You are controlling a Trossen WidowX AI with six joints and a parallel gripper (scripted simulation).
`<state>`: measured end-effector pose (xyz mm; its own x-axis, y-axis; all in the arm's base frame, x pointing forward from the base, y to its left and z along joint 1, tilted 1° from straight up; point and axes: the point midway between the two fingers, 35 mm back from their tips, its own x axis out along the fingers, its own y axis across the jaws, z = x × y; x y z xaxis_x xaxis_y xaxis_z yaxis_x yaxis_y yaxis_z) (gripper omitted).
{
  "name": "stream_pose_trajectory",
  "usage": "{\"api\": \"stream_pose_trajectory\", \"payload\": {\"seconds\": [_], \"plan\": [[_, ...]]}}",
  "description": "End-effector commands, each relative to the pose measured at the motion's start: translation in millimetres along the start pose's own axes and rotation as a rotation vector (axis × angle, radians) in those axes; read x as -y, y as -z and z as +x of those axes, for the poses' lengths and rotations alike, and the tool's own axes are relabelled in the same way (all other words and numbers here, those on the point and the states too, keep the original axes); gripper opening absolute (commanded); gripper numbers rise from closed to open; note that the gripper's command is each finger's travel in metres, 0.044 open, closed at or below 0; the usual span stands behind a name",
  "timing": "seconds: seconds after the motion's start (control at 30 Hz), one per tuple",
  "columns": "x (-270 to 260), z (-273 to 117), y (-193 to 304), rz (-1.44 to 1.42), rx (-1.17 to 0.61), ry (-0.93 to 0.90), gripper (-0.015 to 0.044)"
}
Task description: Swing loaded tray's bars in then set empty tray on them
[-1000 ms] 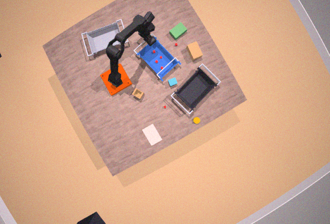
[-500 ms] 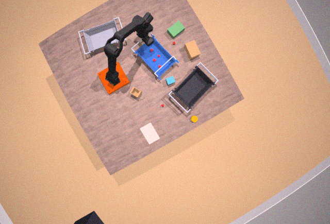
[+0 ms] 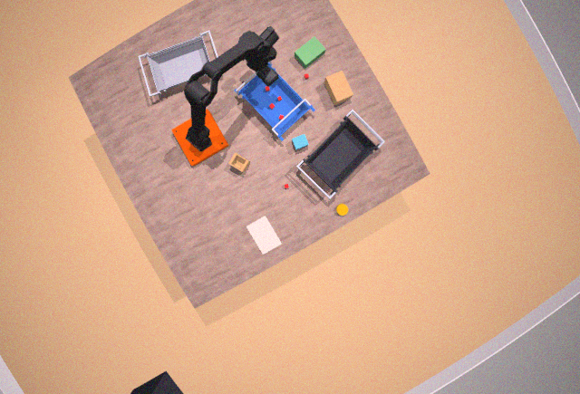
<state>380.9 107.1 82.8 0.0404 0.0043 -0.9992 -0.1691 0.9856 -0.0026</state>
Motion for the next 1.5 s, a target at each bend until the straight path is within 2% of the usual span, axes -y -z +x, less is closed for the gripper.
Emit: {"api": "stream_pose_trajectory", "payload": {"seconds": [0.0, 0.23, 0.63, 1.37, 1.47], "plan": [[14, 7, 1, 0.000, -0.005, 0.006, 0.0082], [29, 20, 1, -0.001, -0.005, 0.008, 0.0082], [26, -26, -2, -0.001, -0.005, 0.007, 0.0082], [27, -18, -1, -0.002, -0.011, 0.012, 0.0082], [27, -18, -1, -0.002, -0.011, 0.012, 0.0003]]}}
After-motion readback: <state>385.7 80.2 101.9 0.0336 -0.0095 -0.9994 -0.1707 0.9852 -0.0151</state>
